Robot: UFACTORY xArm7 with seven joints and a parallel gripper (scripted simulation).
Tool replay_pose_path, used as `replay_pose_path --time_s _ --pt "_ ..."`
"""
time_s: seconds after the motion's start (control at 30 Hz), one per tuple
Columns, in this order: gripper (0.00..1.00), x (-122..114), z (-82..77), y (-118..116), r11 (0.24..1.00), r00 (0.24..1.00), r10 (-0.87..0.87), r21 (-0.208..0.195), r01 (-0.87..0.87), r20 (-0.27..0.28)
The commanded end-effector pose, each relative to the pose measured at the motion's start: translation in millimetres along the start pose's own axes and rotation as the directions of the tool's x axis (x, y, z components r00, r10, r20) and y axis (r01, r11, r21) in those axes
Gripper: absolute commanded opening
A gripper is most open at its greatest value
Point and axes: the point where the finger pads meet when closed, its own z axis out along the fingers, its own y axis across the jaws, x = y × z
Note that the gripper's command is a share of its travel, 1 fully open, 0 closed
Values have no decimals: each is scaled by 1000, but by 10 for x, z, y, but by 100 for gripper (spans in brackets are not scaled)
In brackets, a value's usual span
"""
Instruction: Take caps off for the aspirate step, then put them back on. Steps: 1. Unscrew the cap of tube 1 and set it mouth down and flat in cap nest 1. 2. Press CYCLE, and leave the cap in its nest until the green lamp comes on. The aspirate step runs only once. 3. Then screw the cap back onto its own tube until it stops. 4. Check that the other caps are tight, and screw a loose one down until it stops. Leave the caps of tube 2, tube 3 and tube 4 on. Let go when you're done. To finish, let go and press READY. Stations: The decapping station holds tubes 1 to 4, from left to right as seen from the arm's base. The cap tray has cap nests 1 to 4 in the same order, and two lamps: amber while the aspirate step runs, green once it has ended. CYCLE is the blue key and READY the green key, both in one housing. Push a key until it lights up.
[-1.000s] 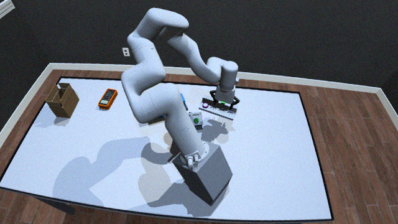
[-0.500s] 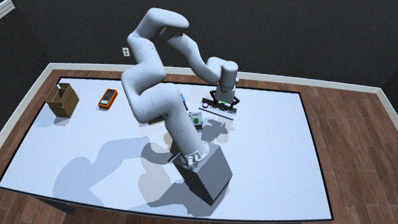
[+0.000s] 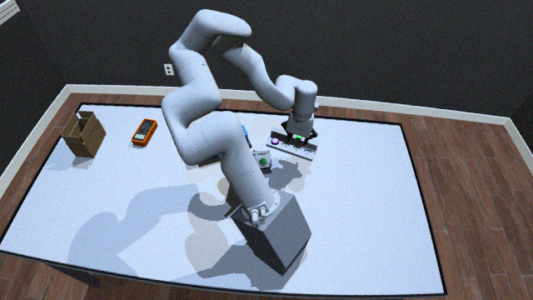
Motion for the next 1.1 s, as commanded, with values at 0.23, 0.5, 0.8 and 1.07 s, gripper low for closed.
replay_pose_path --time_s 0.23,0.5,0.8,1.07 --pt "46 157 -389 -576 1000 1000 -1 0 1 -5" --pt "46 258 -664 -1003 1000 1000 -1 0 1 -5" --pt "46 266 -686 -1037 1000 1000 -1 0 1 -5" --pt "46 266 -387 -1037 1000 1000 -1 0 1 -5"
